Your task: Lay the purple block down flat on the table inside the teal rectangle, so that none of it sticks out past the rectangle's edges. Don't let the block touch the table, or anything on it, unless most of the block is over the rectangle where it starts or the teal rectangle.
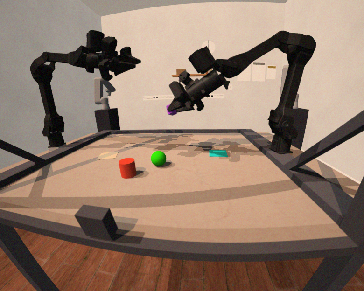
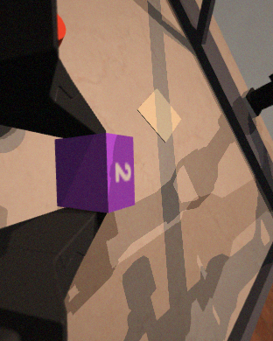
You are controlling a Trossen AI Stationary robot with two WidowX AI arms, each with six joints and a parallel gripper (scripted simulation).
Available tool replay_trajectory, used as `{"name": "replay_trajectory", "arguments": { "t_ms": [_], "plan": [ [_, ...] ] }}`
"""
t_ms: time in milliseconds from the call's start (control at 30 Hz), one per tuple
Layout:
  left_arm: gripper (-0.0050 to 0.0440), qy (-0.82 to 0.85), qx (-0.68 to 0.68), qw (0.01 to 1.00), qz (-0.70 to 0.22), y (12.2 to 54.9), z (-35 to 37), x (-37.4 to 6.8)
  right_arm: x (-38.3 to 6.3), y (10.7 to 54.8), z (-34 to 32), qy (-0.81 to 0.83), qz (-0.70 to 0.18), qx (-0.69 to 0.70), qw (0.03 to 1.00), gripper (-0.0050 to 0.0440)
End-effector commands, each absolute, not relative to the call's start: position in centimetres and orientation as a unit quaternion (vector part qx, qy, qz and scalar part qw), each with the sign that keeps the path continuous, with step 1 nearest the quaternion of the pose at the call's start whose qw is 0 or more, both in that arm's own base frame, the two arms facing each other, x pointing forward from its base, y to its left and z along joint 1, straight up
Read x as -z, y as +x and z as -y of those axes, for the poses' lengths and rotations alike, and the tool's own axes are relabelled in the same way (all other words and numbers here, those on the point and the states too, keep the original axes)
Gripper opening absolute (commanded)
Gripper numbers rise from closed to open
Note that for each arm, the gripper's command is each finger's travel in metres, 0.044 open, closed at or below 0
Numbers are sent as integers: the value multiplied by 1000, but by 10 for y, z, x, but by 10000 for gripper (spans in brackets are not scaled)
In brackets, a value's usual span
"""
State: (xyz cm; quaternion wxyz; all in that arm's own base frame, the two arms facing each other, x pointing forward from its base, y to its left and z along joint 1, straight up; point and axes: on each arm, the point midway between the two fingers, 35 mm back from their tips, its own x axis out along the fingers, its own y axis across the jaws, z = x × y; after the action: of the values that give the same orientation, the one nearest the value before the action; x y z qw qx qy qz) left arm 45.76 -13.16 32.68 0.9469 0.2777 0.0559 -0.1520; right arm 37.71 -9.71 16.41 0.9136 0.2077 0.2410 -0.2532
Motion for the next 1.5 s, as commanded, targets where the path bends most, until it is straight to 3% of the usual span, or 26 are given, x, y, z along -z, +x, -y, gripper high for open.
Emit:
{"name": "replay_trajectory", "arguments": {
  "t_ms": [0, 300, 533, 833, 1100, 1167, 1467],
  "plan": [
    [200, 236, 152, 957, -68, 442, 129, -353, -173, 382, 97, 237, -250, 269, 899, -50],
    [200, 100, 143, 974, -141, 390, 115, -380, -181, 396, 99, 372, -286, 329, 820, -50],
    [200, 57, 135, 962, -229, 360, 107, -362, -177, 400, 101, 450, -327, 368, 745, -50],
    [200, 33, 128, 960, -248, 342, 102, -365, -164, 392, 102, 527, -393, 420, 626, -50],
    [200, 31, 125, 958, -257, 376, 108, -349, -151, 383, 104, 597, -447, 466, 476, -50],
    [200, 31, 125, 958, -257, 376, 108, -349, -151, 383, 104, 597, -447, 466, 476, -50],
    [200, 31, 119, 959, -255, 464, 126, -302, -145, 381, 107, 638, -466, 485, 375, -50]
  ]
}}
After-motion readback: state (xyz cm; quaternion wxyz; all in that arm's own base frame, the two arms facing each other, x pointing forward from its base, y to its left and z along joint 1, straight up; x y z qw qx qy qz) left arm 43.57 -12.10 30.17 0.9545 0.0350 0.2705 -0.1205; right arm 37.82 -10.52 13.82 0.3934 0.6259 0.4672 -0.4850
